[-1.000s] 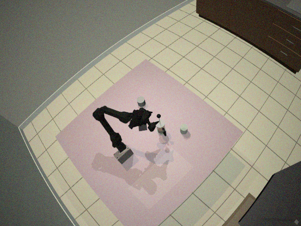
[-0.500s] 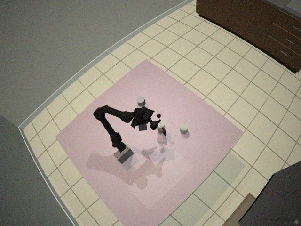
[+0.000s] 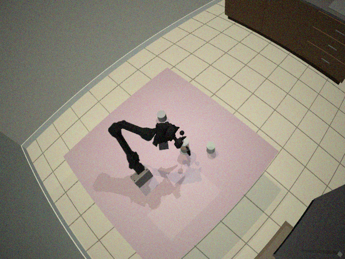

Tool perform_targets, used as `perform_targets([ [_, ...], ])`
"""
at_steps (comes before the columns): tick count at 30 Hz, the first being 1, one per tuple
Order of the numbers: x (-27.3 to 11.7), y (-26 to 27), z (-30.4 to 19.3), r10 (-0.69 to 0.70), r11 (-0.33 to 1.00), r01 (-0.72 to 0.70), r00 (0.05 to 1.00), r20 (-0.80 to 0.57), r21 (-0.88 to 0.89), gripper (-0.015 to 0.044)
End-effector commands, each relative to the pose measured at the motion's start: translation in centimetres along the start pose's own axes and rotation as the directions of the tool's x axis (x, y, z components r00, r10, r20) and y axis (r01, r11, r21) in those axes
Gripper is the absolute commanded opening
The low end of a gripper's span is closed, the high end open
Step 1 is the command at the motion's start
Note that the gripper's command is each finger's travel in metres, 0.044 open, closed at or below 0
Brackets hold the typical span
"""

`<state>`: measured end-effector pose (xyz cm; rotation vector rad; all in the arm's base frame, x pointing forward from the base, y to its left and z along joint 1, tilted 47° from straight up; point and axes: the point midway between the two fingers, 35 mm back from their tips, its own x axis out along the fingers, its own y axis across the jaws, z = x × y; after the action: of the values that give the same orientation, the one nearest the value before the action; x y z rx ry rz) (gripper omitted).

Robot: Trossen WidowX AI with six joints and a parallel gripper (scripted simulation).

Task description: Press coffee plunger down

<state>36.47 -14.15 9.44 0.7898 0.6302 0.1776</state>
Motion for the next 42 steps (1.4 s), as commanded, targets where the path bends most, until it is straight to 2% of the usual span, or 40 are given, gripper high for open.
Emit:
perform_targets([
  [1, 0.0, -0.1, 0.0, -0.004, 1.000, 0.004, 1.000, 0.002, 0.003, 0.0309],
  [7, 0.0, -0.1, 0.0, -0.004, 1.000, 0.004, 1.000, 0.002, 0.003, 0.0151],
  [11, 0.0, -0.1, 0.0, -0.004, 1.000, 0.004, 1.000, 0.002, 0.003, 0.0126],
  [42, 2.4, -0.5, -2.8, -0.007, 1.000, 0.007, 1.000, -0.002, 0.002, 0.0126],
])
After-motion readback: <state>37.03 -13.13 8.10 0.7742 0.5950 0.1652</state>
